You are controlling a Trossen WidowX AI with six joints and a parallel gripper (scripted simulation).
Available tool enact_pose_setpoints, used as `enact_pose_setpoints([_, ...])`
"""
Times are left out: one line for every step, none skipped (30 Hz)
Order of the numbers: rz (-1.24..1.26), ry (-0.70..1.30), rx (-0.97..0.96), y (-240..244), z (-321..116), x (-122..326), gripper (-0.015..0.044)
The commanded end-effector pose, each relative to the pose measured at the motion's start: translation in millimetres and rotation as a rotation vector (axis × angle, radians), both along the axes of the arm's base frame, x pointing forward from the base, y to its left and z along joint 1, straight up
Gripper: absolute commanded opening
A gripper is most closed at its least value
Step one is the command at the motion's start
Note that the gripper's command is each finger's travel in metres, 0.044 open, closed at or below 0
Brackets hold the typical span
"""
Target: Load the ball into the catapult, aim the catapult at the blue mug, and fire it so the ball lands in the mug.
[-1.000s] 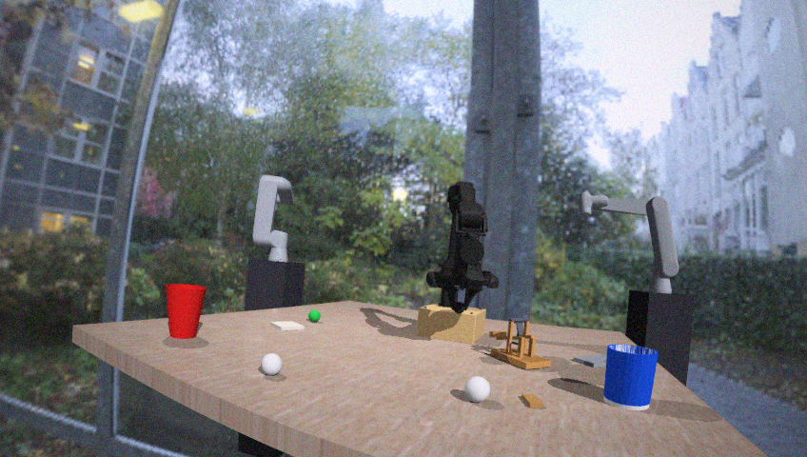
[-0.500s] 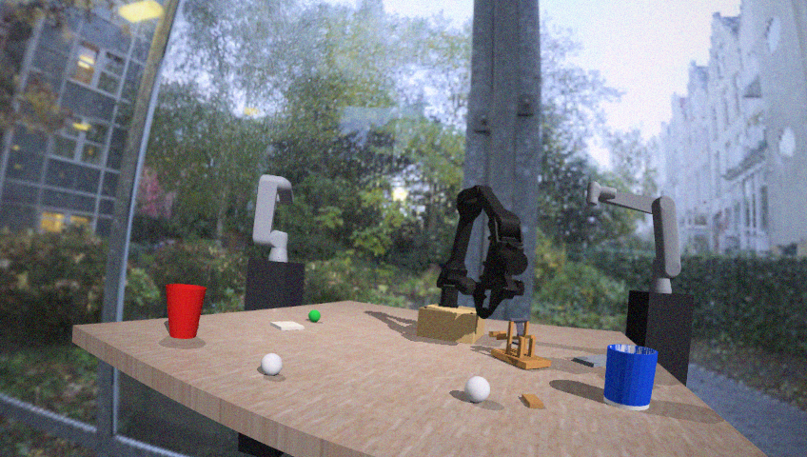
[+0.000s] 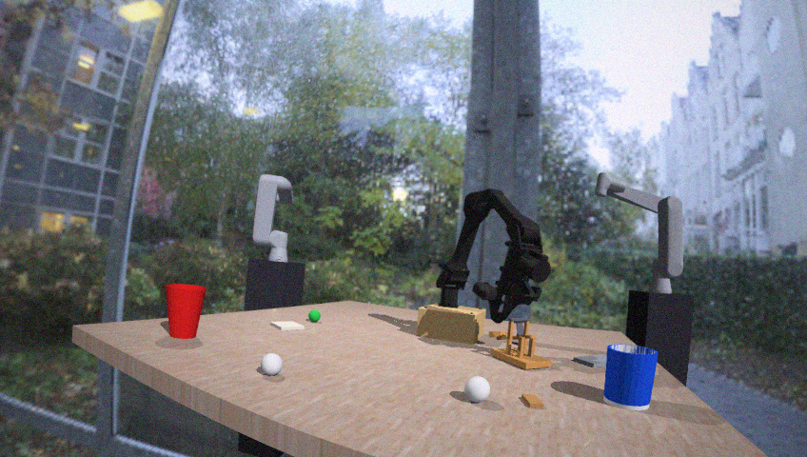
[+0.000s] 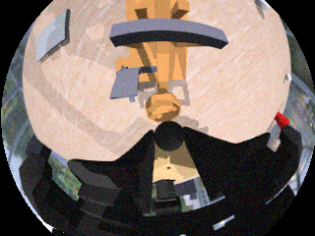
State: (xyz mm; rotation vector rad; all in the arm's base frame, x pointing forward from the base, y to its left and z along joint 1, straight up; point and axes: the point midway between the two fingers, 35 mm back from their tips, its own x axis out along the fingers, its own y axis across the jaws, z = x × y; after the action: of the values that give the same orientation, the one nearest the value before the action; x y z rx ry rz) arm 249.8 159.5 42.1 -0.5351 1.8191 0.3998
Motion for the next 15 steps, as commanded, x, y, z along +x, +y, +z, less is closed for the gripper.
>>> enact_pose_setpoints([-0.001, 0.006, -0.004, 1, -8, -1, 0.0000])
enact_pose_setpoints([-0.001, 0.006, -0.004, 1, -9, -1, 0.0000])
enact_pose_setpoints([-0.001, 0.006, -0.004, 1, -9, -1, 0.0000])
enact_pose_setpoints([-0.001, 0.006, -0.004, 1, -10, -1, 0.0000])
enact_pose_setpoints([-0.001, 0.006, -0.004, 1, -11, -1, 0.0000])
enact_pose_setpoints([-0.001, 0.006, -0.004, 1, -12, -1, 0.0000])
enact_pose_setpoints([-0.001, 0.006, -0.004, 1, -13, -1, 0.0000])
enact_pose_setpoints([-0.001, 0.006, -0.004, 1, -15, -1, 0.0000])
enact_pose_setpoints([-0.001, 0.006, -0.004, 1, -16, -1, 0.0000])
enact_pose_setpoints([-0.001, 0.006, -0.004, 1, -18, -1, 0.0000])
enact_pose_setpoints([-0.001, 0.006, -0.004, 1, -19, -1, 0.0000])
enact_pose_setpoints([-0.001, 0.006, -0.004, 1, -21, -1, 0.0000])
enact_pose_setpoints([-0.001, 0.006, -0.004, 1, -22, 0, 0.0000])
enact_pose_setpoints([-0.001, 0.006, -0.004, 1, -23, 0, 0.0000])
enact_pose_setpoints([0.002, -0.001, 0.000, 2, -17, 1, 0.0000])
